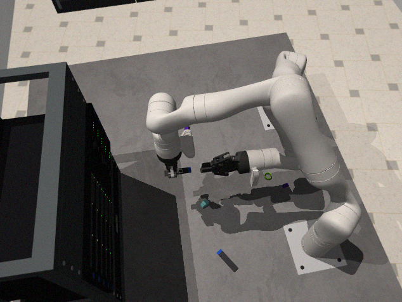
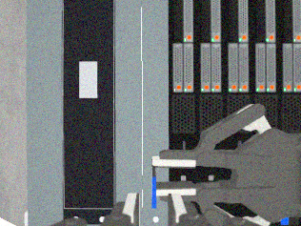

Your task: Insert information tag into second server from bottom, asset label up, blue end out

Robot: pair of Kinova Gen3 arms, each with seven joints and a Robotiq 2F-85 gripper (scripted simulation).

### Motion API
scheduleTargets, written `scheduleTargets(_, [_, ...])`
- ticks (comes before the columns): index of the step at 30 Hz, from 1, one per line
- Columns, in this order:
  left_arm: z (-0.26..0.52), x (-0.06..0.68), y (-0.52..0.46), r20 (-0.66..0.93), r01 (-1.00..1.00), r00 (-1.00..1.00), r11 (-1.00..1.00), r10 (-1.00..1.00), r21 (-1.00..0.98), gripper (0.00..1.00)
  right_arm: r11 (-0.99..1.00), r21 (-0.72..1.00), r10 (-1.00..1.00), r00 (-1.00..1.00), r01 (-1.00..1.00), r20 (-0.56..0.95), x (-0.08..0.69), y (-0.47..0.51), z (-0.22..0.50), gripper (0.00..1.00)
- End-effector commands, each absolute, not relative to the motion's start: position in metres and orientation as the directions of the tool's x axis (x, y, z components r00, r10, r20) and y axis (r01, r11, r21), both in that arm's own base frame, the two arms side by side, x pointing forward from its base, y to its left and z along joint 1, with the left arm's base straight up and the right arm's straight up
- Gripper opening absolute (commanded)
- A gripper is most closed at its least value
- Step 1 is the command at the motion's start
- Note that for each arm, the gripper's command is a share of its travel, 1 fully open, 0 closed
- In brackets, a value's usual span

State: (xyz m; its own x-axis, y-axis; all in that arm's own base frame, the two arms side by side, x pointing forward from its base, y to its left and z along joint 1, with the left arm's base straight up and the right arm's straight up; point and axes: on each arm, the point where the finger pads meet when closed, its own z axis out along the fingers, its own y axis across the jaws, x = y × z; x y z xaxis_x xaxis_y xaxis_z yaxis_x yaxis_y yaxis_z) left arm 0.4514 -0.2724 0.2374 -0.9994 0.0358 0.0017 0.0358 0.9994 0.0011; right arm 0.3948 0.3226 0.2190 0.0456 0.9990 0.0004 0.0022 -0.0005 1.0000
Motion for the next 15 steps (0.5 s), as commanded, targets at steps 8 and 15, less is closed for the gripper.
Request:
scheduleTargets(8, [0.238, 0.452, -0.272, 0.0, 0.036, -0.999, 0.999, 0.036, 0.0, 0.192, -0.002, 1.0, 0.999, 0.046, 0.001, 0.002, 0.411, 0.322, 0.22, 0.263])
scheduleTargets(15, [0.238, 0.452, -0.272, 0.0, 0.036, -0.999, 0.999, 0.036, 0.0, 0.192, -0.002, 1.0, 0.999, 0.046, 0.001, 0.002, 0.42, 0.322, 0.22, 0.263])
